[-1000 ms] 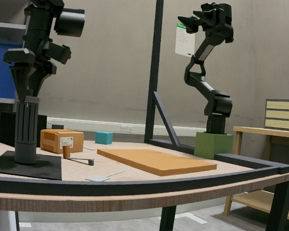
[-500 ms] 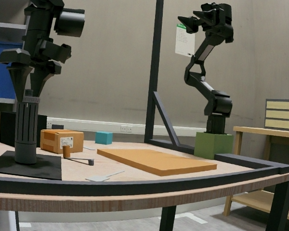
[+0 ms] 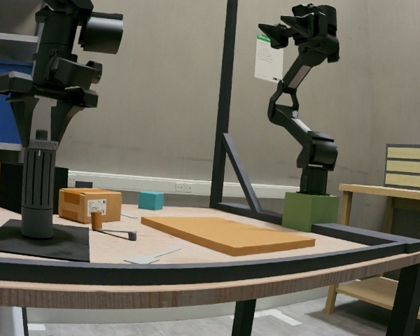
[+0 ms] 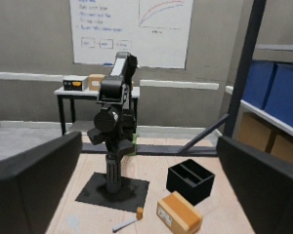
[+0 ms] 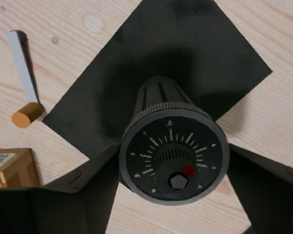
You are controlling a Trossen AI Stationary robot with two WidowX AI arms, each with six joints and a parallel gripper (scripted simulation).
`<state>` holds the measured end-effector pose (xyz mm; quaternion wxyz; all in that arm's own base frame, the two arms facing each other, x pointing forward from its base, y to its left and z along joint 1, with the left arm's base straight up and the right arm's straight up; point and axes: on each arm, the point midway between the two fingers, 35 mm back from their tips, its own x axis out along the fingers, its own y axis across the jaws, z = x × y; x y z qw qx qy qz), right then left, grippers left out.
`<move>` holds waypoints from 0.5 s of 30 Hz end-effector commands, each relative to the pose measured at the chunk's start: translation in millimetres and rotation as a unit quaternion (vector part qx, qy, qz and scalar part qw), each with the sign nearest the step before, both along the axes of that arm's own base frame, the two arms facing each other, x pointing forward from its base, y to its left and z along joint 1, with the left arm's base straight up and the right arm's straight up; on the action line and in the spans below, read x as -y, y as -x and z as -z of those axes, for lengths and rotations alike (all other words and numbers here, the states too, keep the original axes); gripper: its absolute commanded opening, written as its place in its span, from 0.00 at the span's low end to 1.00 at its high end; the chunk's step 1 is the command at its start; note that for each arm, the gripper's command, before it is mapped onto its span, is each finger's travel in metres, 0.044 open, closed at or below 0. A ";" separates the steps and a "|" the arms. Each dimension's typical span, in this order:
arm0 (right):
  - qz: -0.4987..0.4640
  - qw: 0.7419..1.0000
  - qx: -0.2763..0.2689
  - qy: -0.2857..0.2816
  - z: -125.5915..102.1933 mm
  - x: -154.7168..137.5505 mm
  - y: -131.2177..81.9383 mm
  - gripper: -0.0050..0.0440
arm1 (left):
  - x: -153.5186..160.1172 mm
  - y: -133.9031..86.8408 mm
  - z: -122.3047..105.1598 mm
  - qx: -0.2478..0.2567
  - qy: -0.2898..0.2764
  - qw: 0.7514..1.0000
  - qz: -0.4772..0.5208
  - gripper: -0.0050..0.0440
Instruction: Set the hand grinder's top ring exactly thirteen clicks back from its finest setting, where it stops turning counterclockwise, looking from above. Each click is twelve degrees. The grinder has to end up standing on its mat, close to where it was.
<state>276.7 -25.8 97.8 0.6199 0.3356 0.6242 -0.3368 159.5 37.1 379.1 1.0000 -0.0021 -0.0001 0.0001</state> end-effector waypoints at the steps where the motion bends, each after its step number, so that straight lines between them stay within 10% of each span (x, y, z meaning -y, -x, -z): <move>1: 0.039 0.999 0.016 0.002 -8.1 1.5 -3.3 0.67 | 0.2 -0.1 -3.3 0.001 -0.004 1.000 0.001 0.92; 15: 0.180 0.984 0.016 0.000 -8.1 1.6 -3.2 0.67 | 0.2 -0.1 -3.3 0.001 -0.004 1.000 0.001 0.92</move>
